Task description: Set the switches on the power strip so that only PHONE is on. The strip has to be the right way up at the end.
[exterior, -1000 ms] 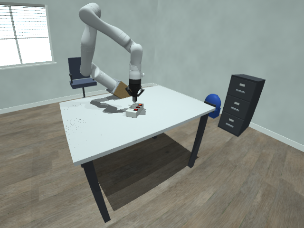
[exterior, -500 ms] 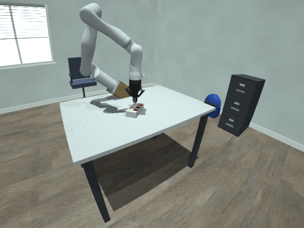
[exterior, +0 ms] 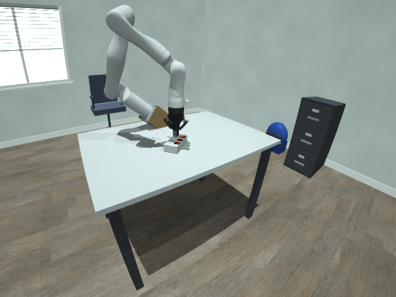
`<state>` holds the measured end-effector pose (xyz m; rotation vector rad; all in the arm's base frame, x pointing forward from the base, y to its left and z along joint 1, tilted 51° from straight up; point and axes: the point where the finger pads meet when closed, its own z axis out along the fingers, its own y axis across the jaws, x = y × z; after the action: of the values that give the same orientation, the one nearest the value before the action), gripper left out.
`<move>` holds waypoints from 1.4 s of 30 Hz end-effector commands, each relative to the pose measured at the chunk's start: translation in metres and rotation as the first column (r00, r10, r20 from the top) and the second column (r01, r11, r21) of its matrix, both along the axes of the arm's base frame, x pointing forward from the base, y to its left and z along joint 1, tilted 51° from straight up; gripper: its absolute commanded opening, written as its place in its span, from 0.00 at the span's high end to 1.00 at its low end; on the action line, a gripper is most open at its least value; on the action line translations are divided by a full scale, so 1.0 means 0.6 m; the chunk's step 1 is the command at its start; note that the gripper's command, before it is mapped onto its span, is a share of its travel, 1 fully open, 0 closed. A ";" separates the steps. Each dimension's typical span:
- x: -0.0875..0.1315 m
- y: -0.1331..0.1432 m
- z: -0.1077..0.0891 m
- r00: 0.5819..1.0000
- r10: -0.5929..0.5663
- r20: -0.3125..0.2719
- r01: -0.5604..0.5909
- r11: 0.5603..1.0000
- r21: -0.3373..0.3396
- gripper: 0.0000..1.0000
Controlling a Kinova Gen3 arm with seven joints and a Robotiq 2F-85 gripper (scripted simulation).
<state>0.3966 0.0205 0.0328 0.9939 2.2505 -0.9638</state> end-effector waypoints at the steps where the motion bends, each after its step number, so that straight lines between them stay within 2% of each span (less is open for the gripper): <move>1: 0.001 -0.006 -0.005 1.000 -0.001 0.003 0.001 1.000 -0.001 1.00; 16: 0.005 -0.026 -0.021 1.000 -0.001 0.003 0.001 1.000 -0.001 1.00; 42: 0.006 -0.029 -0.024 1.000 -0.001 0.004 0.001 1.000 -0.001 1.00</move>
<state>0.3999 0.0039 0.0198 0.9956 2.2472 -0.9671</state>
